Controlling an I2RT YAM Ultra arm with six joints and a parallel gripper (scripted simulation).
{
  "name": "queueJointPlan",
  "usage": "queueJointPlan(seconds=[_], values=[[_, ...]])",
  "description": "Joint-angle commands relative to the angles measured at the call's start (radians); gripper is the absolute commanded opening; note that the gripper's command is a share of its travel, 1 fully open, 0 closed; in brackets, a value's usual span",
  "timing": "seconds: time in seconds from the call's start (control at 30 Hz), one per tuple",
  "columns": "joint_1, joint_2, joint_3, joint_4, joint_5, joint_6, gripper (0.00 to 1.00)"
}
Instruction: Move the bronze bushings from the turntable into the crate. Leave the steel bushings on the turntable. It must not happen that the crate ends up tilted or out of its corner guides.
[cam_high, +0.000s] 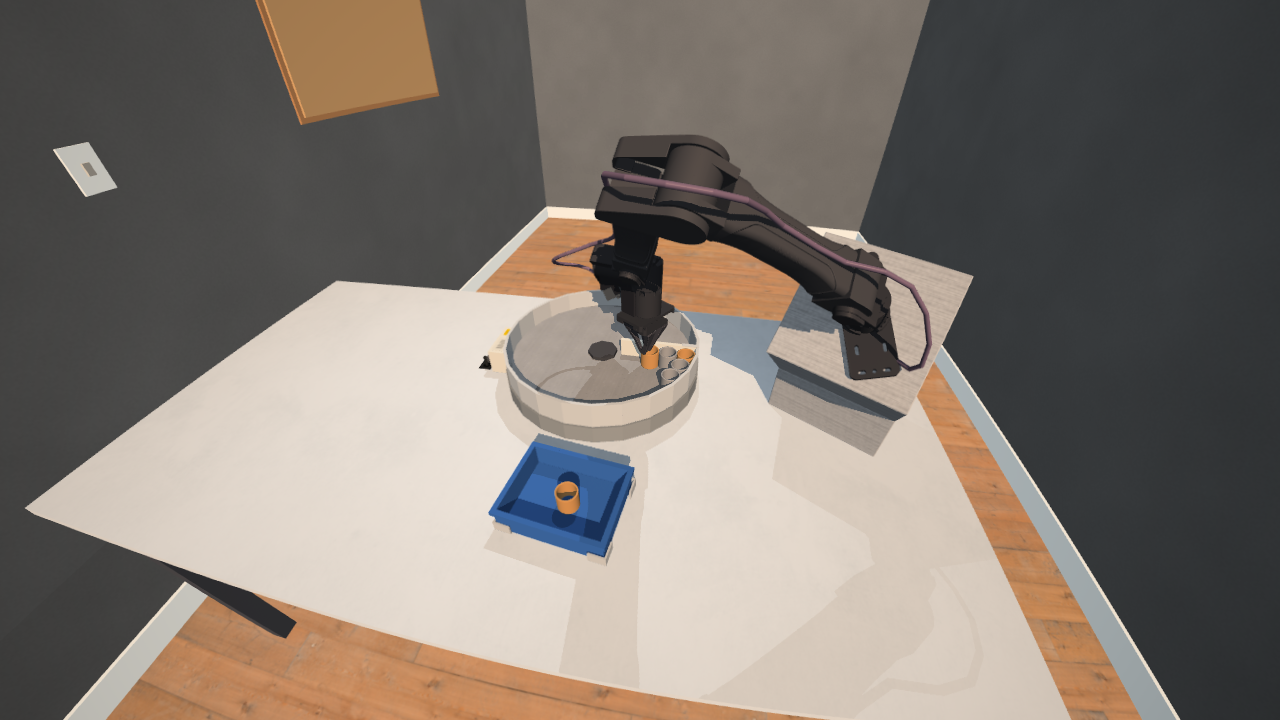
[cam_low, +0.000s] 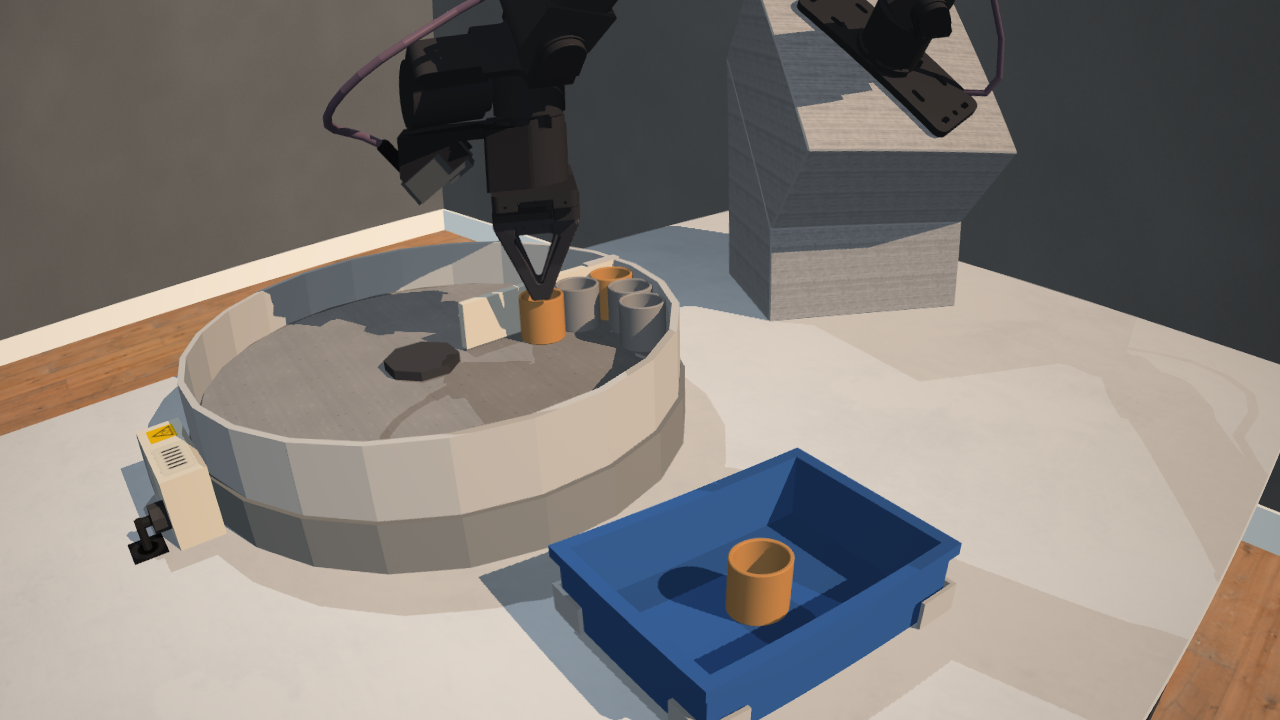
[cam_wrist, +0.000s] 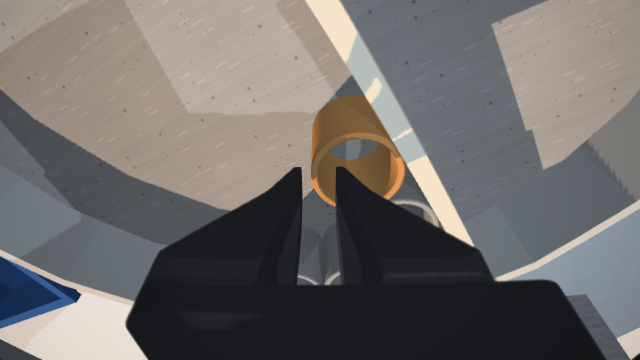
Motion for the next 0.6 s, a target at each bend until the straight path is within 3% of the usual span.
queueJointPlan(seconds=[0.0, 0.57], values=[[-0.026, 0.004, -0.009, 0.013, 0.003, -0.006, 0.15], [0.014, 0.036, -0.025, 0.061, 0.014, 0.032, 0.15]])
